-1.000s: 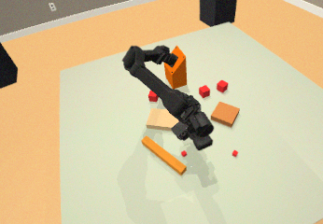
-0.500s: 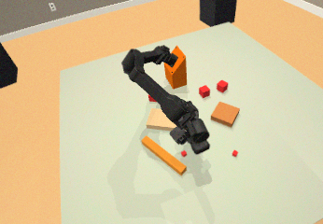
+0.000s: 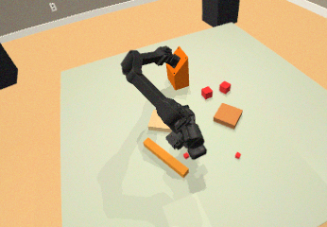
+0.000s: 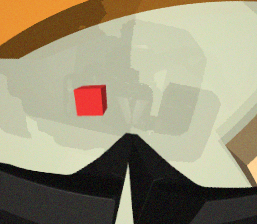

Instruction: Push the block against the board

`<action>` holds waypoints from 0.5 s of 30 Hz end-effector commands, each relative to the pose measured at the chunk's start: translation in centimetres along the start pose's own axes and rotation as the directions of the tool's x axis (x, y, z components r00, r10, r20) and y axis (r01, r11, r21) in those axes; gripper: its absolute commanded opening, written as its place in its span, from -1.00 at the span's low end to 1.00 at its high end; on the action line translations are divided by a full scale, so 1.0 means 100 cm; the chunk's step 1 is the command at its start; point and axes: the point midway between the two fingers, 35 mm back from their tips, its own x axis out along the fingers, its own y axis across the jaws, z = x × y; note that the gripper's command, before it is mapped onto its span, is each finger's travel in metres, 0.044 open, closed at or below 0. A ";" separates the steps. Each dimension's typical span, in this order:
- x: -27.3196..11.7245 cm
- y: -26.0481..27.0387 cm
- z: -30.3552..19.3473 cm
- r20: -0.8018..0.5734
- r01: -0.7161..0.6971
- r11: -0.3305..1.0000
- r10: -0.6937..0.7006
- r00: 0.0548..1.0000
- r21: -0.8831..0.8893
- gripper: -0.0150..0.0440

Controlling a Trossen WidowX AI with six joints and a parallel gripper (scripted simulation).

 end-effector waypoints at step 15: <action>0.001 0.000 0.030 -0.001 0.002 1.000 -0.002 1.000 0.000 -0.49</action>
